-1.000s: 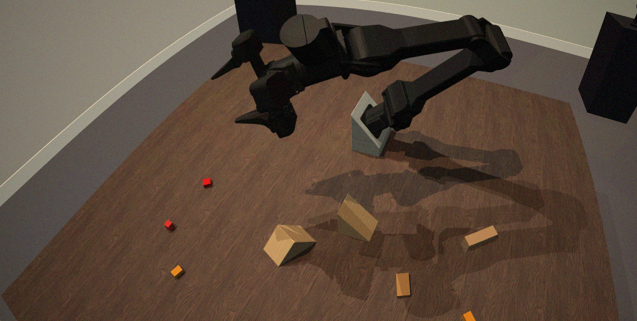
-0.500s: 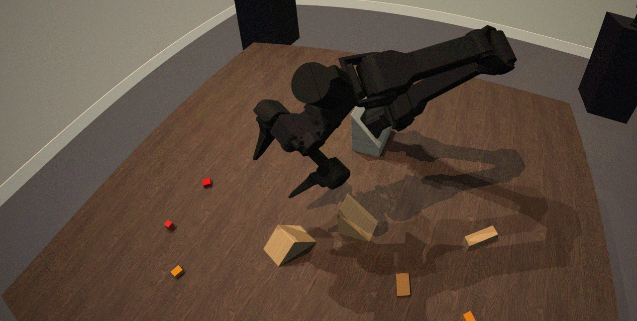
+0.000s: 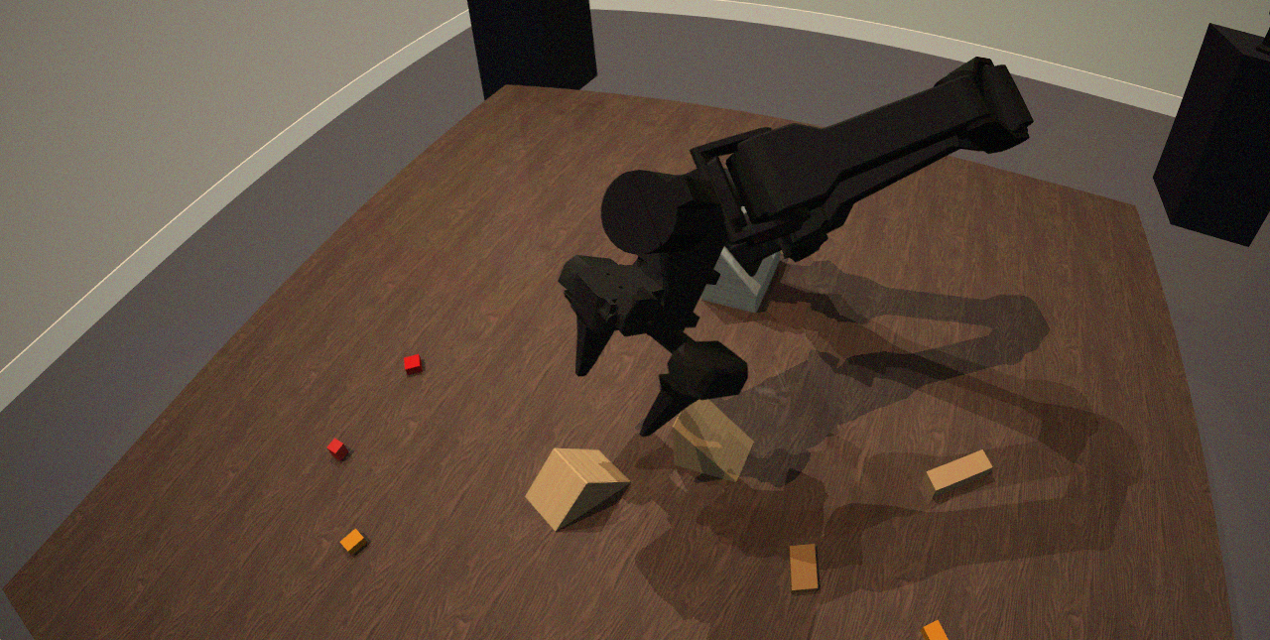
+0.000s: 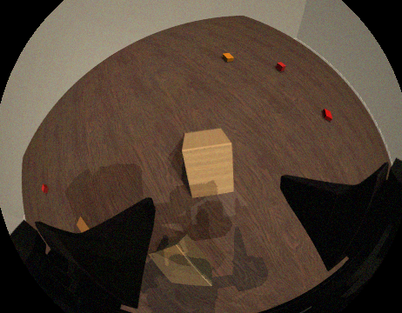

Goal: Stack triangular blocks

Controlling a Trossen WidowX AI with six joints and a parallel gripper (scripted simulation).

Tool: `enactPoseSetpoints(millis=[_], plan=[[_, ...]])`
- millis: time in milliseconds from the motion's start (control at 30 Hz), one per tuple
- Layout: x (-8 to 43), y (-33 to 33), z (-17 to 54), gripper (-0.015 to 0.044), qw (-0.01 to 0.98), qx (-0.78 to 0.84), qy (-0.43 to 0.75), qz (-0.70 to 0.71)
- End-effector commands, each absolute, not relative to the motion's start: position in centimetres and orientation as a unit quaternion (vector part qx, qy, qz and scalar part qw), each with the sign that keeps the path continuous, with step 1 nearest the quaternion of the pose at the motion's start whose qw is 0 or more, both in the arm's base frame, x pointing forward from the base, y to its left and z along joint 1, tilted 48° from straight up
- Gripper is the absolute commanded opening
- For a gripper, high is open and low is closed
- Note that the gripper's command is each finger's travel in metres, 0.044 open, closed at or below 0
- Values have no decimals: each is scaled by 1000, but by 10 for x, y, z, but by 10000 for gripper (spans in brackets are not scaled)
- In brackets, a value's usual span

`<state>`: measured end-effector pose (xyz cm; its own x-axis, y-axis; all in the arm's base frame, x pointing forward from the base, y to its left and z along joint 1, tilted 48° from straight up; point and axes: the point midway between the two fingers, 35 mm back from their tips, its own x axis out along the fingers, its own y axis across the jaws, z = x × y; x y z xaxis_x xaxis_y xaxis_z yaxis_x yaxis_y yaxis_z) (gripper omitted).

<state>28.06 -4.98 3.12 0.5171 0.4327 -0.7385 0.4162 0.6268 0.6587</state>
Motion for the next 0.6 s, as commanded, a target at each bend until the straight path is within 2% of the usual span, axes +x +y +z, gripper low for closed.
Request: enactPoseSetpoints(millis=[0,567], plan=[[285,-45,26,440,753,438,492,6],[331,-4,-42,440,753,439,490,8]])
